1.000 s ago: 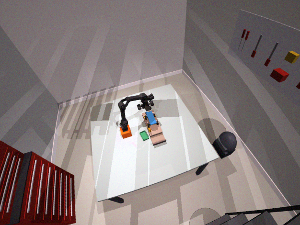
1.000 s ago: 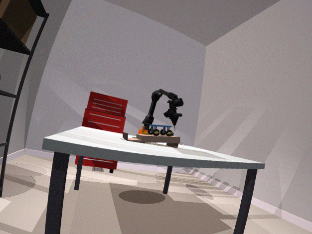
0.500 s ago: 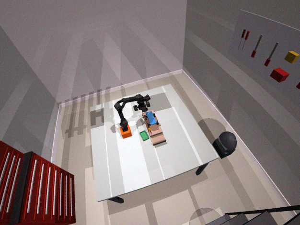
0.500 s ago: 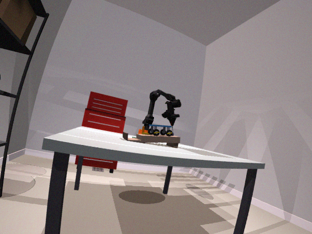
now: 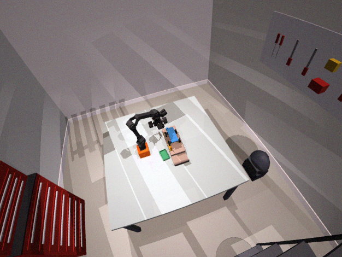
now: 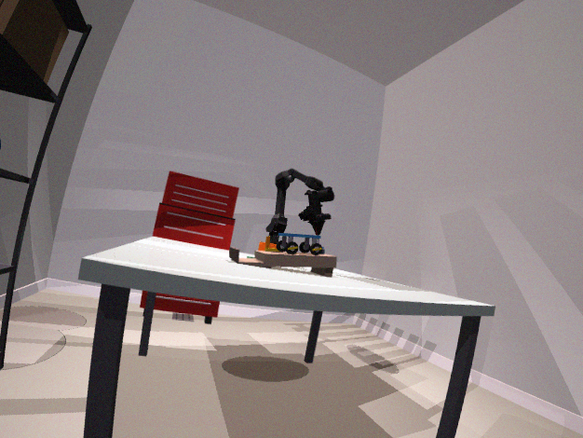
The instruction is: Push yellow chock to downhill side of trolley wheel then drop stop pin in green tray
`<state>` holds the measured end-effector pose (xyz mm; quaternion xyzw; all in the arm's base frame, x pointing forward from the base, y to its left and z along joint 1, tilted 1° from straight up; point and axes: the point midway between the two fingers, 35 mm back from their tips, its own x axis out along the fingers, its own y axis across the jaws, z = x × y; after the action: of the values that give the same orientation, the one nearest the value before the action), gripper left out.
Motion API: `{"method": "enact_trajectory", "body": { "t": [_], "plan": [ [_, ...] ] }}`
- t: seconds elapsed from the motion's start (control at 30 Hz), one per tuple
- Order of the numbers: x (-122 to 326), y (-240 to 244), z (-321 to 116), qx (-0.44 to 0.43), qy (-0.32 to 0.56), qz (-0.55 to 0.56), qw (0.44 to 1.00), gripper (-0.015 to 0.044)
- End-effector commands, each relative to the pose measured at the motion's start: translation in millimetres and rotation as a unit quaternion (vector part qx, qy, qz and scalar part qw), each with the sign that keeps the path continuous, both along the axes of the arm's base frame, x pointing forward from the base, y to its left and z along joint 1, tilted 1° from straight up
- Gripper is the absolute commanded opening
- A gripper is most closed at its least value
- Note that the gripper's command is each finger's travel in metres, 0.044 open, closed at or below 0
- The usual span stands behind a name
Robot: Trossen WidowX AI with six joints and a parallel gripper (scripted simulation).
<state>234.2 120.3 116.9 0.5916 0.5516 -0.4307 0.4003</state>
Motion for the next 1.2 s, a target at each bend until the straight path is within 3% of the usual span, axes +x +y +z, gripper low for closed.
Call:
{"method": "enact_trajectory", "body": {
  "t": [0.0, 1.17],
  "plan": [
    [-1, -9, -1, -0.002, -0.002, -0.001, 1.000, 0.0000],
    [-7, -144, -25, -0.009, -0.002, -0.001, 1.000, 0.0000]
  ]
}}
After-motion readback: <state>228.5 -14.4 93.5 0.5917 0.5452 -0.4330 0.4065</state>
